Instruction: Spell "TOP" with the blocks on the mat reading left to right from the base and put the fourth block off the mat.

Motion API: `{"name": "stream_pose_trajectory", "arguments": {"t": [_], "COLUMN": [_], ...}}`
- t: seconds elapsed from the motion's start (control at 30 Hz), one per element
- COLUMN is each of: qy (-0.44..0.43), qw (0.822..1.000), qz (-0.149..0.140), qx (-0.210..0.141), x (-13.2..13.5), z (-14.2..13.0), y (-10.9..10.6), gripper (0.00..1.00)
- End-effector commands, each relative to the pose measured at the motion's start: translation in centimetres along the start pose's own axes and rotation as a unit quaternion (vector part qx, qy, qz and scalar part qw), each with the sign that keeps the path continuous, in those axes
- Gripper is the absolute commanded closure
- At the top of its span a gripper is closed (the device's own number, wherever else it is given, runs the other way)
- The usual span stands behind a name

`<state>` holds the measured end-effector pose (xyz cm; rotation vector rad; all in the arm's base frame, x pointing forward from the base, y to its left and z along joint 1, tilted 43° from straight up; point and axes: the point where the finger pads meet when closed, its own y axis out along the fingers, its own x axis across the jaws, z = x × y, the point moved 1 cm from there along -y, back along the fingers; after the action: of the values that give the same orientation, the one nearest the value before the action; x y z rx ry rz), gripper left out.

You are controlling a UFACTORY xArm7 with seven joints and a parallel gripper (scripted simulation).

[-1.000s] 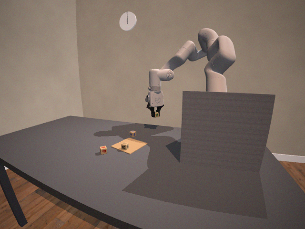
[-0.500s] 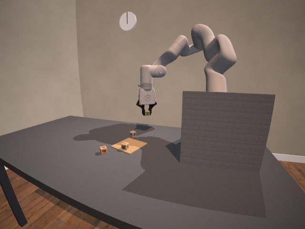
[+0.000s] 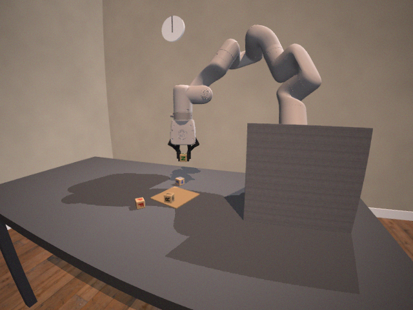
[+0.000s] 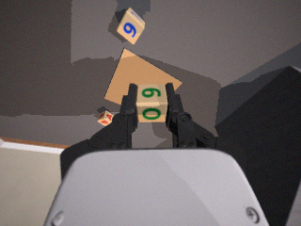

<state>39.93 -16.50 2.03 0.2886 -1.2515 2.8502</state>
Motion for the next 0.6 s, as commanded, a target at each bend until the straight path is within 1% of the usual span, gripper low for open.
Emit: {"name": "stream_pose_trajectory", "arguments": {"t": [0.0,0.1,0.2,0.57], "qy": [0.069,0.104,0.125,0.128], "qw": [0.998,0.995,0.992,0.992], "qz": [-0.004,-0.006,-0.008,-0.009], "qx": [0.002,-0.002,-0.005,-0.005], "x": [-2.0,-2.4,-2.6,-2.6], "z": [-4.7,-7.4,-9.1,-9.2], "y": [0.8,1.4,1.7,1.8], "gripper": [0.73,0.73,0.73,0.73]}}
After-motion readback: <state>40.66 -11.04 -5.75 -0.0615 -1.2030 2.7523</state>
